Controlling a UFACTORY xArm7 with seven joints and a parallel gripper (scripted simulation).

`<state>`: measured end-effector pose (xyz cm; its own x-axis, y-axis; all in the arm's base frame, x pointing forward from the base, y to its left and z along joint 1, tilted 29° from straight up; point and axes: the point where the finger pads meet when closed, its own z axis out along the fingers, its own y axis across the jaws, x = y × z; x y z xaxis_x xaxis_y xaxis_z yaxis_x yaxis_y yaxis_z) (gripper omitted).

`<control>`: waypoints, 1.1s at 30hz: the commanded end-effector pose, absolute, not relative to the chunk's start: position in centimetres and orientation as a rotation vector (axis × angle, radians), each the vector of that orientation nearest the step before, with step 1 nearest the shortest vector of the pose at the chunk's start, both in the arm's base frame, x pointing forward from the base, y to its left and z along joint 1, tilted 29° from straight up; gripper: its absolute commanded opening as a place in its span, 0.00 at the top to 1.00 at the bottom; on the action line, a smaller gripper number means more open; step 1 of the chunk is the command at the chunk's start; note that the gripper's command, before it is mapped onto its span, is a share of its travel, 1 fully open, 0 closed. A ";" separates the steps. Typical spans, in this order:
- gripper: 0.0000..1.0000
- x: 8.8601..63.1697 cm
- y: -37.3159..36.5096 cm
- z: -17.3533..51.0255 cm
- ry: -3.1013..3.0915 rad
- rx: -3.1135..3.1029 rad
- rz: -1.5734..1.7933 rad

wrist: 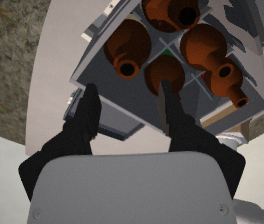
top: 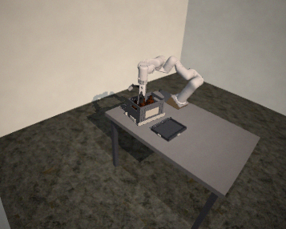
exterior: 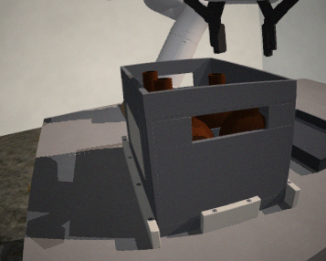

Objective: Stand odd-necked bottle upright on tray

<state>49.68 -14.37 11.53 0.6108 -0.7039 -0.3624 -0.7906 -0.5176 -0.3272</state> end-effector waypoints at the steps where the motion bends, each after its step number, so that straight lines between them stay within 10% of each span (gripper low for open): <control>1: 0.35 49.8 -14.3 11.3 1.185 -2.376 0.247; 33: 0.35 49.9 -13.4 9.8 1.185 -2.376 0.247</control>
<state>49.82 -13.31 9.60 0.6108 -0.7040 -0.3623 -0.7906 -0.5175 -0.3274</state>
